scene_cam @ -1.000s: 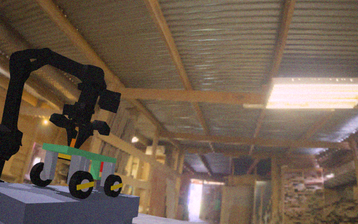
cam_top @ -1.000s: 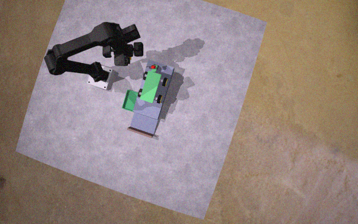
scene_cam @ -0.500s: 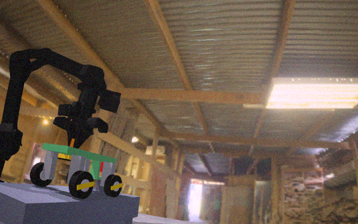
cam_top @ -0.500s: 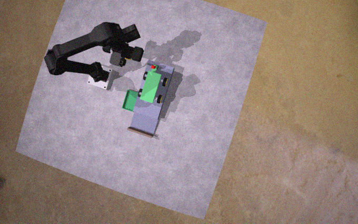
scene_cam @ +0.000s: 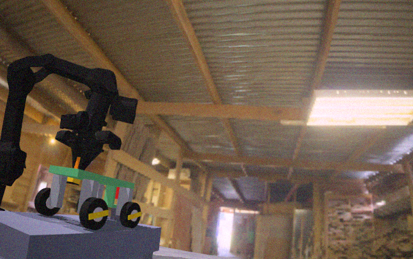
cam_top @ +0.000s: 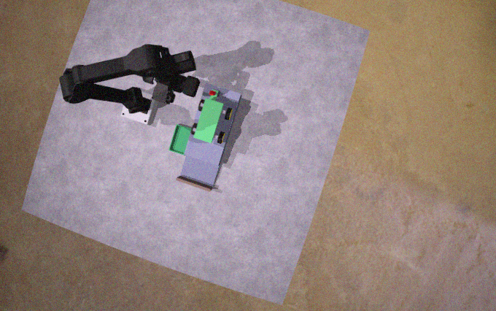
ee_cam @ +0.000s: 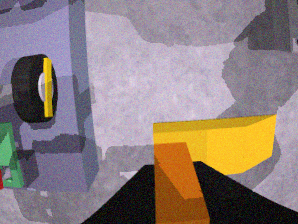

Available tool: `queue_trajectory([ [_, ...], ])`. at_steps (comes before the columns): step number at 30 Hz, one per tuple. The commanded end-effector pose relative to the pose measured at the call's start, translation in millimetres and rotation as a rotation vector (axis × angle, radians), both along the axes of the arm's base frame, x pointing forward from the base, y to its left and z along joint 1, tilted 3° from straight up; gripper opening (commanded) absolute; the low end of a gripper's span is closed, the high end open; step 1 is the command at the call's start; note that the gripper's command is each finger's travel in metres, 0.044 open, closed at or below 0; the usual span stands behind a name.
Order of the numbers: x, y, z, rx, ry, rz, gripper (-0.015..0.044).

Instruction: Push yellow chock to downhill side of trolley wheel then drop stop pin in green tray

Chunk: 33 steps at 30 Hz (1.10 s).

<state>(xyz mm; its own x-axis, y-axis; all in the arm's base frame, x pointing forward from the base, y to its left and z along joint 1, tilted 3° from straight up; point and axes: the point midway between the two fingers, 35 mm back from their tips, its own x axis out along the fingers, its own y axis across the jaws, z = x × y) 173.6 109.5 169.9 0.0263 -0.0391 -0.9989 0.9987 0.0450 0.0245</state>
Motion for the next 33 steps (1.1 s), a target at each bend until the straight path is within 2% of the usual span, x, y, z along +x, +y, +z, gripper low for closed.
queue_trajectory([
  [1,3,-14,-1,0.0,-0.003,0.003,0.0],
  [33,35,-110,-2,-0.009,-0.006,0.003,0.0],
])
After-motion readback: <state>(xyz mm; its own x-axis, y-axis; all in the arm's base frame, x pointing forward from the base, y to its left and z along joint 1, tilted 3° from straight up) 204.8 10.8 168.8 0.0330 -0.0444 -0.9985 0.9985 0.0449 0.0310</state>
